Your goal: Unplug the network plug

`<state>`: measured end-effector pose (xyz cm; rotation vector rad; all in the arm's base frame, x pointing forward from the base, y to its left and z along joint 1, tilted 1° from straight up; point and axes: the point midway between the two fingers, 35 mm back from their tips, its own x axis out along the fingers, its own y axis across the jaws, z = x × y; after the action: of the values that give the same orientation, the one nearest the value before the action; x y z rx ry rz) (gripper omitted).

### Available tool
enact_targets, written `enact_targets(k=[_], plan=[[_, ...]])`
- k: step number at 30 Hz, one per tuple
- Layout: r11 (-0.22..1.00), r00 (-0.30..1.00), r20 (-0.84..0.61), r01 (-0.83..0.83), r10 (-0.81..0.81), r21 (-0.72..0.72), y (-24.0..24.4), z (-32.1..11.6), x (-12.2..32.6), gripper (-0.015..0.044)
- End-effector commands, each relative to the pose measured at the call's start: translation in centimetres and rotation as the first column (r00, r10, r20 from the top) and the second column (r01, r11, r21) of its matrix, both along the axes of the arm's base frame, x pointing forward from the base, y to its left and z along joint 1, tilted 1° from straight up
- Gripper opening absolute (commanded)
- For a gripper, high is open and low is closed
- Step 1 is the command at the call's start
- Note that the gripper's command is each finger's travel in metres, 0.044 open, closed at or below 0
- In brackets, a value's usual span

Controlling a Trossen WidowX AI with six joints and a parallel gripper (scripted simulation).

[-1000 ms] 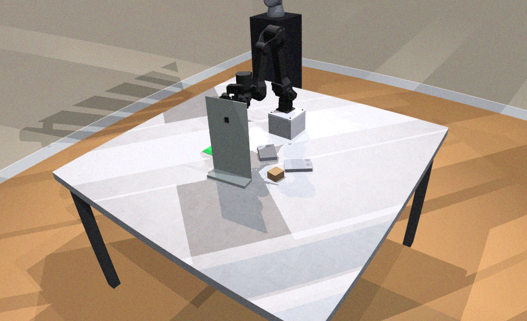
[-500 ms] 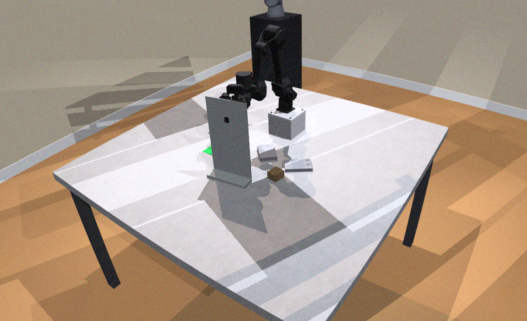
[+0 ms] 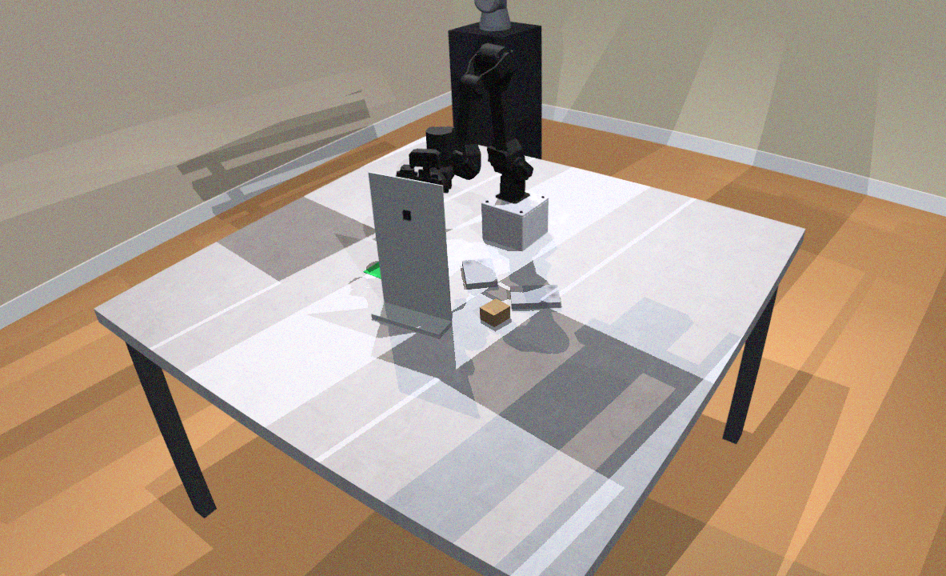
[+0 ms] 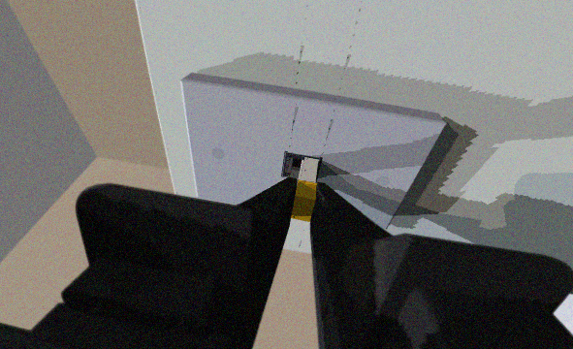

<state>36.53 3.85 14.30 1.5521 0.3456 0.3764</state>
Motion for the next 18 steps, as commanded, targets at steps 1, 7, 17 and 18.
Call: enact_targets(k=[1,7,17,18], plan=[[1.0,1.0,-0.003,-0.002,0.002,0.002,0.0,-0.1,-0.3,0.0],[1.0,1.0,-0.003,-0.002,0.002,0.002,-0.1,-0.1,-0.7,0.0],[1.0,1.0,-0.003,-0.002,0.002,0.002,-0.3,-0.1,-1.3,0.0],[1.0,1.0,-0.003,-0.002,0.002,0.002,-0.3,-0.1,-1.4,0.0]])
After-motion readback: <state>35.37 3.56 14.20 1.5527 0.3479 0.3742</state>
